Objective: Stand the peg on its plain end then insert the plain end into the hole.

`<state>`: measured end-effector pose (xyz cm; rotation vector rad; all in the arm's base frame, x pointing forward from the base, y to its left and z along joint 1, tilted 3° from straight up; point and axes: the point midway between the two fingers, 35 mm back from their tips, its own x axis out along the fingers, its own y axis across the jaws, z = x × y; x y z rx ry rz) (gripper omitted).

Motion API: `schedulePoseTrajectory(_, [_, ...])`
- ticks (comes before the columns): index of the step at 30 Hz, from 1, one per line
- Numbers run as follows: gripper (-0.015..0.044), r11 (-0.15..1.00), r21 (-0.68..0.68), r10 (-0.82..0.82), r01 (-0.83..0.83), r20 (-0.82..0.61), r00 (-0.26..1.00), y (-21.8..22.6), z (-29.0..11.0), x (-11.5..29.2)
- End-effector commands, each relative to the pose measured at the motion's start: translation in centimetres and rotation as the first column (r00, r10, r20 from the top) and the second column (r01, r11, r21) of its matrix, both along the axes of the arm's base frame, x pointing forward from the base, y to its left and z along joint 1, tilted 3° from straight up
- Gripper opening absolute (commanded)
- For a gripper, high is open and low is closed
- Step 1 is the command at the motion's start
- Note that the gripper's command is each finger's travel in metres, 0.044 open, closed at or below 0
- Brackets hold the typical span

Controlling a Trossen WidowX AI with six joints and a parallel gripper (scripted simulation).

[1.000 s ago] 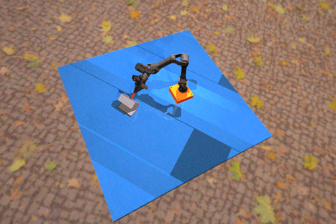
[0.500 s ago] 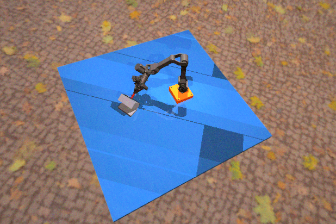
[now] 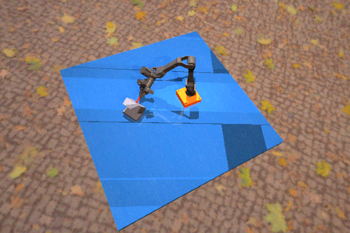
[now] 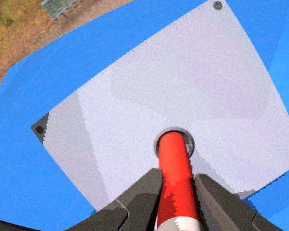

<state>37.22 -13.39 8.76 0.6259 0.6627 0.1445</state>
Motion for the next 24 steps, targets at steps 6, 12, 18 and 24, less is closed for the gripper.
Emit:
schedulePoseTrajectory(6, [0.0000,1.000,0.004,-0.005,0.005,-0.008,1.000,0.03,-0.40,0.24])
schedulePoseTrajectory(12, [0.0000,1.000,0.004,-0.005,0.005,-0.007,1.000,0.15,-0.50,0.51])
schedulePoseTrajectory(18, [0.0000,1.000,0.004,-0.005,0.005,-0.007,1.000,0.27,-0.62,0.78])
schedulePoseTrajectory(24, [0.0000,1.000,0.004,-0.005,0.005,-0.007,1.000,0.40,-0.76,1.06])
